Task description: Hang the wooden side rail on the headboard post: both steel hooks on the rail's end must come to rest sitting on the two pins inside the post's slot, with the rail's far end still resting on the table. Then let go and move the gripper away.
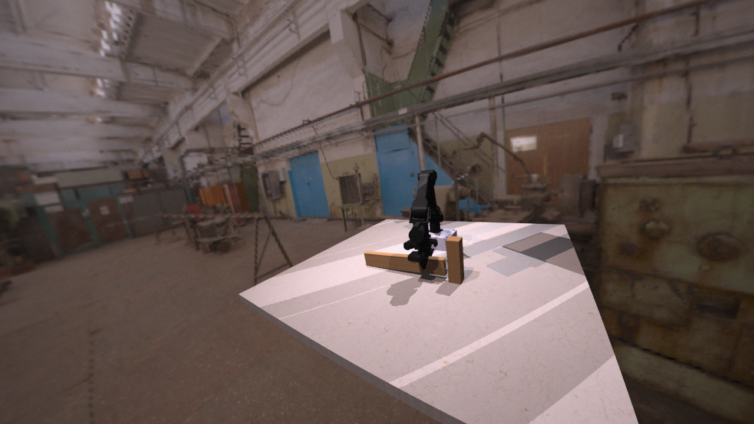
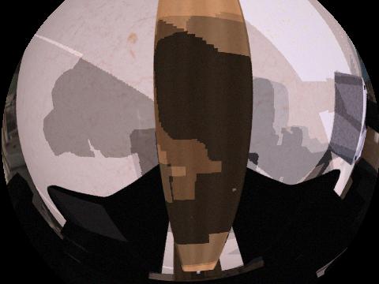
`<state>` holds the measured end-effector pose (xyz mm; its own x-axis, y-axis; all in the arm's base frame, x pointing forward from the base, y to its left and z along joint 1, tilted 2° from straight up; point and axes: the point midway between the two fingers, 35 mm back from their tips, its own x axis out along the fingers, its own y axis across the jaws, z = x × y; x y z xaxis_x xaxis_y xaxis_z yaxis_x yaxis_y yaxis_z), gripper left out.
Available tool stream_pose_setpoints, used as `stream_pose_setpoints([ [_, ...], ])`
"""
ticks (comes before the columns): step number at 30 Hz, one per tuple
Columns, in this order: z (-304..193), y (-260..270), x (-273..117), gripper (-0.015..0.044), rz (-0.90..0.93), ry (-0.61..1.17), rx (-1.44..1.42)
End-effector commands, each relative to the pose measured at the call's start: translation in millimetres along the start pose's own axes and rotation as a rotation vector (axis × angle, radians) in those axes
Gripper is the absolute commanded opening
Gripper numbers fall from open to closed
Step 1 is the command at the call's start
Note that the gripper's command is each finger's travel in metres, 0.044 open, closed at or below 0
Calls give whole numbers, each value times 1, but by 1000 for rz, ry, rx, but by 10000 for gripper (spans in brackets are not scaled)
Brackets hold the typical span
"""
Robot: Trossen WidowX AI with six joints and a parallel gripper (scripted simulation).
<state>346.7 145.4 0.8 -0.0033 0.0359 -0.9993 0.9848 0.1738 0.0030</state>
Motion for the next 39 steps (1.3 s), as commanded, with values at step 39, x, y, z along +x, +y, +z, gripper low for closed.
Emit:
stream_pose_setpoints([
  [39, -6, 2, -2, 0, 7, 8, 4],
])
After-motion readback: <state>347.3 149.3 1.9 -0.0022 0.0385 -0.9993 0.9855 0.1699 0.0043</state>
